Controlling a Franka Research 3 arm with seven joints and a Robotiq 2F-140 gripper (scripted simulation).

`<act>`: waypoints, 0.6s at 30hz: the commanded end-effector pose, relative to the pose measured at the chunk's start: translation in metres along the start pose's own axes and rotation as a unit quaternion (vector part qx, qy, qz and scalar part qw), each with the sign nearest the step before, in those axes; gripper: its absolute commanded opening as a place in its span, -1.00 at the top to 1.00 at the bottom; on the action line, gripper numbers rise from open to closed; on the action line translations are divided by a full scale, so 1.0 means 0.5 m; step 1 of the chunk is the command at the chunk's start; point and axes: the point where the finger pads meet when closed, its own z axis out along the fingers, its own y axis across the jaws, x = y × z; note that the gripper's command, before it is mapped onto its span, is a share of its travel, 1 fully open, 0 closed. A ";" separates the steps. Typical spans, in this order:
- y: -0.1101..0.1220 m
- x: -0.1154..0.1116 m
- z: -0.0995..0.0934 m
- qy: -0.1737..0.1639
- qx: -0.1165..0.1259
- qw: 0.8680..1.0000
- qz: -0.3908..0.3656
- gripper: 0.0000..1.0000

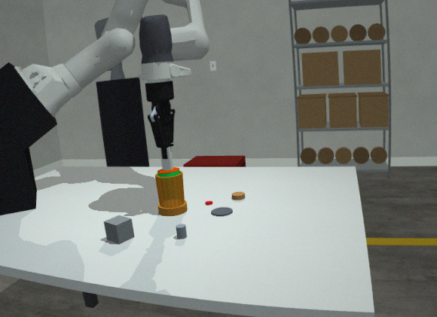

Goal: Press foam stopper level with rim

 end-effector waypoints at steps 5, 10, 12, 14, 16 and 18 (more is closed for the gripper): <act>0.003 0.003 0.003 0.002 -0.002 1.000 -0.004 1.00; 0.002 0.002 0.008 0.002 -0.002 1.000 -0.004 1.00; 0.002 0.002 0.010 0.002 -0.002 1.000 -0.004 1.00; 0.002 0.002 0.012 0.002 -0.002 1.000 -0.004 1.00; 0.001 0.002 0.014 0.002 -0.002 1.000 -0.004 1.00; 0.001 0.002 0.017 0.002 -0.002 1.000 -0.004 1.00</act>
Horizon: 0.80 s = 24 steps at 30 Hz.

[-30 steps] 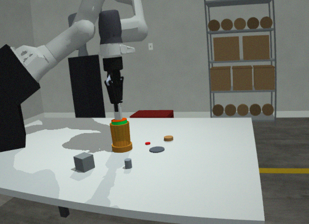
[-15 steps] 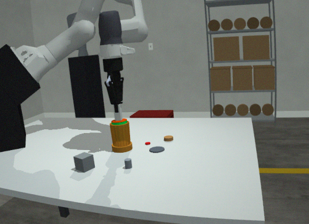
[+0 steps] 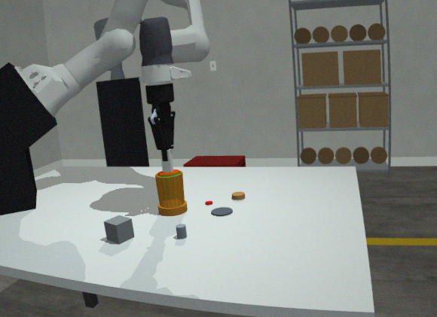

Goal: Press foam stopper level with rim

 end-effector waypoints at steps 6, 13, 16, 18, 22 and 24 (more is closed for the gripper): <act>0.000 0.001 0.008 0.001 -0.001 1.000 -0.005 1.00; -0.001 0.000 0.017 0.001 -0.001 1.000 -0.005 1.00; -0.001 0.000 0.020 0.001 -0.001 1.000 -0.005 1.00; -0.002 0.000 0.023 0.001 -0.001 1.000 -0.005 1.00; -0.002 0.000 0.025 0.001 -0.001 1.000 -0.005 1.00; -0.002 0.000 0.027 0.001 -0.001 1.000 -0.005 1.00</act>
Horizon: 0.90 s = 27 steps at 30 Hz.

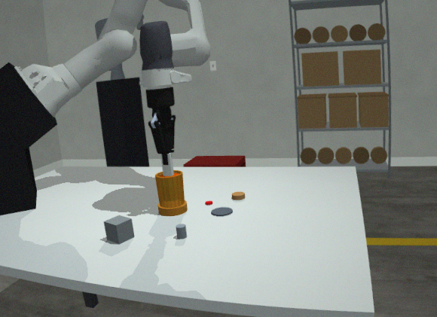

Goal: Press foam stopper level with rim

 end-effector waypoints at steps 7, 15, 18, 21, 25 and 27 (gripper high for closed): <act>-0.003 -0.001 0.013 0.000 0.000 1.000 -0.006 1.00; -0.004 -0.002 0.018 0.000 0.000 1.000 -0.006 1.00; -0.004 -0.002 0.020 0.000 0.000 1.000 -0.006 1.00; -0.004 -0.002 0.022 0.000 0.000 1.000 -0.006 1.00; -0.005 -0.002 0.024 0.000 0.000 1.000 -0.006 1.00; -0.005 -0.002 0.025 0.000 0.000 1.000 -0.006 1.00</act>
